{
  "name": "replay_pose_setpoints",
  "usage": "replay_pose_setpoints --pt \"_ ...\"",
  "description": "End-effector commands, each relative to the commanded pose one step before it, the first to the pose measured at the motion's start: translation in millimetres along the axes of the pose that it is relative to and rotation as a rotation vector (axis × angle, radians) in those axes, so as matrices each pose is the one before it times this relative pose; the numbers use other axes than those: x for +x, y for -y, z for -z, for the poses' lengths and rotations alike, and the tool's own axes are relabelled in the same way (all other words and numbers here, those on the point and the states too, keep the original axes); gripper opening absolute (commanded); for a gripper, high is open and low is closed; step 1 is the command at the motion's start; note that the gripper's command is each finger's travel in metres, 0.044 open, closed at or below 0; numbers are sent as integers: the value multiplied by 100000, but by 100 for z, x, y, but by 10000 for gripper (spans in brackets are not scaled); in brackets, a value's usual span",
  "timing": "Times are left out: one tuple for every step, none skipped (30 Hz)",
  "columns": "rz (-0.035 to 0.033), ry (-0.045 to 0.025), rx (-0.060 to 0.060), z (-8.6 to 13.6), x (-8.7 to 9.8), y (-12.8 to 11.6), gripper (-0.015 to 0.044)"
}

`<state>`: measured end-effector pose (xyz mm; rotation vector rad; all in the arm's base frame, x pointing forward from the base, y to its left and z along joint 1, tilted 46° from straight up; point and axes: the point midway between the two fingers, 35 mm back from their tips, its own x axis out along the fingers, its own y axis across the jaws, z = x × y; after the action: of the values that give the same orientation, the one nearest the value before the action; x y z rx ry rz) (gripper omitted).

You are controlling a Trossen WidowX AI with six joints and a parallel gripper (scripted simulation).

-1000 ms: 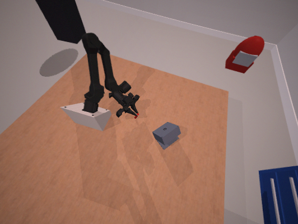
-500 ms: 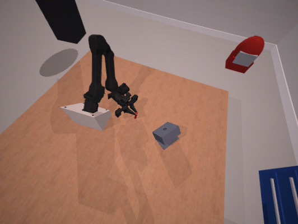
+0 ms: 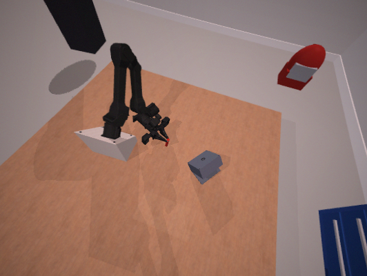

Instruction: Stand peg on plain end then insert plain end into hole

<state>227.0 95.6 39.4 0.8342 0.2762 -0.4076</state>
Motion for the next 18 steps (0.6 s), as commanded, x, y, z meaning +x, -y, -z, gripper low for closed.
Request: replay_pose_setpoints --pt "-61 46 235 82 15 -25 49" --pt "10 3 -36 -7 -16 5 49" --pt "25 20 -98 -9 -34 13 49" --pt "18 39 -99 -1 -35 13 49" --pt "-9 67 -72 10 -38 9 49" --pt "5 49 -19 15 -21 7 49" --pt "20 42 -26 17 -18 10 49" --pt "21 45 -25 19 -19 10 49" --pt "19 50 -21 20 -19 9 49" --pt "20 63 -16 22 -18 10 49" --pt "22 79 -9 23 -17 10 49" --pt "21 94 -1 24 -17 9 49" --pt "22 108 6 24 -16 9 49" --pt "21 123 15 25 -16 9 49" --pt "18 137 24 25 -16 8 49" --pt "16 151 32 25 -15 8 49" --pt "16 166 41 16 -15 8 49" --pt "14 177 46 13 -15 7 49"
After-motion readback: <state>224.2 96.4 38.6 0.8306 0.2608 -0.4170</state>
